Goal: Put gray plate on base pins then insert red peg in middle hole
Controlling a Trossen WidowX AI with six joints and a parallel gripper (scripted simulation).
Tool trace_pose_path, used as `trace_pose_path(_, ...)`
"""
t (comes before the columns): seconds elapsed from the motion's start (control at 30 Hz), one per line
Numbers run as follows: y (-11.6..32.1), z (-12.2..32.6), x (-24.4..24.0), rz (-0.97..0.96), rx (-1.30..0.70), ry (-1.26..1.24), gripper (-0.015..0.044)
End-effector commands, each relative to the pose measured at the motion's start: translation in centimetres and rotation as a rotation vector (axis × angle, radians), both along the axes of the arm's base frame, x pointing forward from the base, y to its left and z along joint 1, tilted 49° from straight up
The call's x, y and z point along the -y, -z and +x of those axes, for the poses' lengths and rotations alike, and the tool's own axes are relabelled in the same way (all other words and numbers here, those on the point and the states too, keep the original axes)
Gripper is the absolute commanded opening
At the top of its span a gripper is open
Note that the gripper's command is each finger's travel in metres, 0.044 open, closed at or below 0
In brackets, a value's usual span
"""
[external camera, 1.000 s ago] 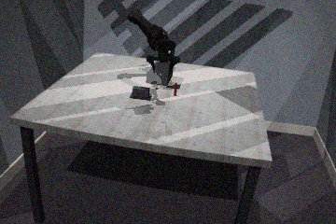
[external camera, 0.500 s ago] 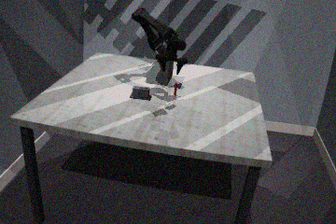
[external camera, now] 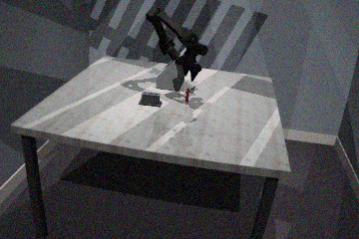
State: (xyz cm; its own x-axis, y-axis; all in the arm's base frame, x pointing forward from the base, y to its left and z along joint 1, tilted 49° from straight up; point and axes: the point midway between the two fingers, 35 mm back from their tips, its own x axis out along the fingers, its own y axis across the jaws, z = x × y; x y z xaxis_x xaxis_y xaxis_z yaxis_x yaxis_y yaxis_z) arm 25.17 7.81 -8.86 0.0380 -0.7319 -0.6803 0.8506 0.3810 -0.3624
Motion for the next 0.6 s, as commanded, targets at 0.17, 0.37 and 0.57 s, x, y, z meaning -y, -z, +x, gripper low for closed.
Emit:
trace_pose_path(0.17,0.8,-0.8,0.3,-0.007,0.053,0.067,0.0440)
trace_pose_path(0.37,2.1,-0.8,2.4,-0.009,0.054,0.067,0.0440)
trace_pose_path(0.57,3.1,-0.7,3.4,-0.010,0.054,0.067,0.0440)
